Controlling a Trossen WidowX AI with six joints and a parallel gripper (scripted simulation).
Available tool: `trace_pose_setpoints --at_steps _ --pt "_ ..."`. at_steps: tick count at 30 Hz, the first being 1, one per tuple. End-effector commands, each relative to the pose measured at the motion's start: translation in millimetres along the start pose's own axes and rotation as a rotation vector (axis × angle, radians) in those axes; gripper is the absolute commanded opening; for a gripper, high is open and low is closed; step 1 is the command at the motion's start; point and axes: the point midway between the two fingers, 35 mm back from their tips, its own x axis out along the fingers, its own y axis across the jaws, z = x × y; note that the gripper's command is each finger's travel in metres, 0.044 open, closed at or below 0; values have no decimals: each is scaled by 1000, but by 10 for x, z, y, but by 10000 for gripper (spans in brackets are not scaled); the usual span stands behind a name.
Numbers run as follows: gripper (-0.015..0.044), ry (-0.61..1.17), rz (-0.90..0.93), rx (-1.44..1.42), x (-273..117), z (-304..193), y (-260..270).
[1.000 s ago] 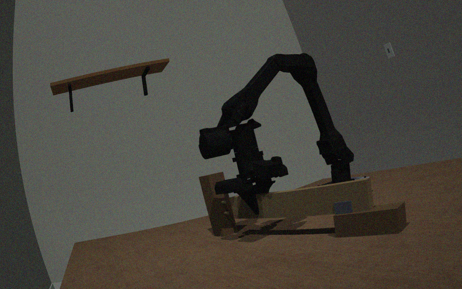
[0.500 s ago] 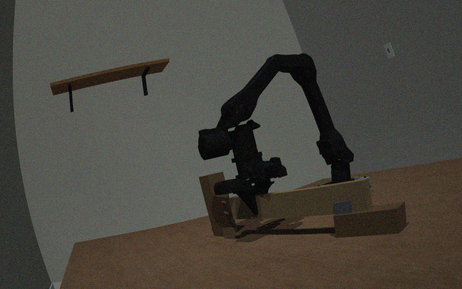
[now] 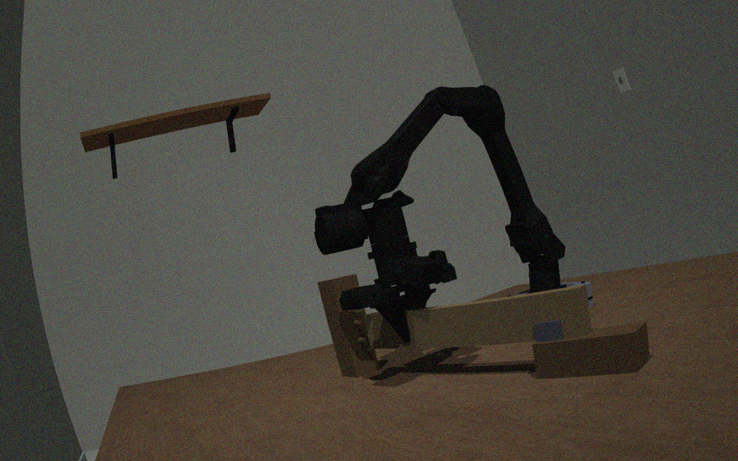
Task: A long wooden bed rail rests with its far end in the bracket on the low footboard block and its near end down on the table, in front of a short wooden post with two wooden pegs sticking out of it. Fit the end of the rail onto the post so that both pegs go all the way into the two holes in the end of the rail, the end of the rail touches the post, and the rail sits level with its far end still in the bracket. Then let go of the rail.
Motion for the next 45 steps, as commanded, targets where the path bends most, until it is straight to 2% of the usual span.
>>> trace_pose_setpoints --at_steps 1,45 --pt "0 0 -4 -3 -19 -20 -12" --pt "0 1 -4 -3 -19 -157 -17"
